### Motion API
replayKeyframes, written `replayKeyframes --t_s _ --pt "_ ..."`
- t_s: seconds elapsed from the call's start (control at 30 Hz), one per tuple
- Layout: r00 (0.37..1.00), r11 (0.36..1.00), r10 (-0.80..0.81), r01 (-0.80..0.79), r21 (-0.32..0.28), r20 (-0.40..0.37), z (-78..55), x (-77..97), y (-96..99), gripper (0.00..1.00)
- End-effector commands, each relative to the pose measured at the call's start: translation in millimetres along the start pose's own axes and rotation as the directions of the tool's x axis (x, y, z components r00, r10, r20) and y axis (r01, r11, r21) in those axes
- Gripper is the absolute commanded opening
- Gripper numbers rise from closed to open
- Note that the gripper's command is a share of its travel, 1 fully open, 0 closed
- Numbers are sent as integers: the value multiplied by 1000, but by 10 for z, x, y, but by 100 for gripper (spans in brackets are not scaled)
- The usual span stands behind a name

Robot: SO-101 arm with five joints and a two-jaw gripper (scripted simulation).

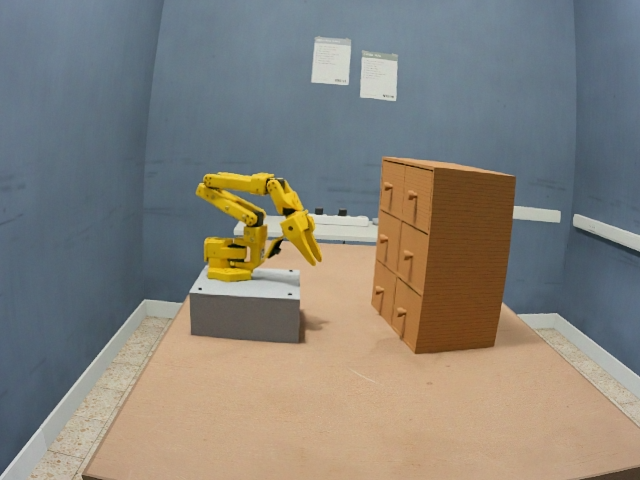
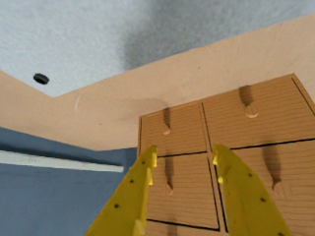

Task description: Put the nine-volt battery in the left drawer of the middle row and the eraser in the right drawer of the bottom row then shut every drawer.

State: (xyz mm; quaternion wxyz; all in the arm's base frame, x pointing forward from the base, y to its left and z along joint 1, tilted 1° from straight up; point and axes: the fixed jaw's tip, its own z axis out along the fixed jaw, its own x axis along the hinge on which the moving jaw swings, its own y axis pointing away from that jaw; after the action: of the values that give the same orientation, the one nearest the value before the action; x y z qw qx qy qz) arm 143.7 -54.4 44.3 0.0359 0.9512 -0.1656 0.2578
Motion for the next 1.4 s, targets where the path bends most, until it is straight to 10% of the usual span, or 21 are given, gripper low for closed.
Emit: replayKeyframes --t_s 0.0,0.7,1.37 --pt "1000 1000 3 -3 3 16 10 -43 -9 21" --pt "974 974 227 -227 -4 15 10 -60 1 21" --pt "776 776 630 -630 -15 7 9 -91 9 21"
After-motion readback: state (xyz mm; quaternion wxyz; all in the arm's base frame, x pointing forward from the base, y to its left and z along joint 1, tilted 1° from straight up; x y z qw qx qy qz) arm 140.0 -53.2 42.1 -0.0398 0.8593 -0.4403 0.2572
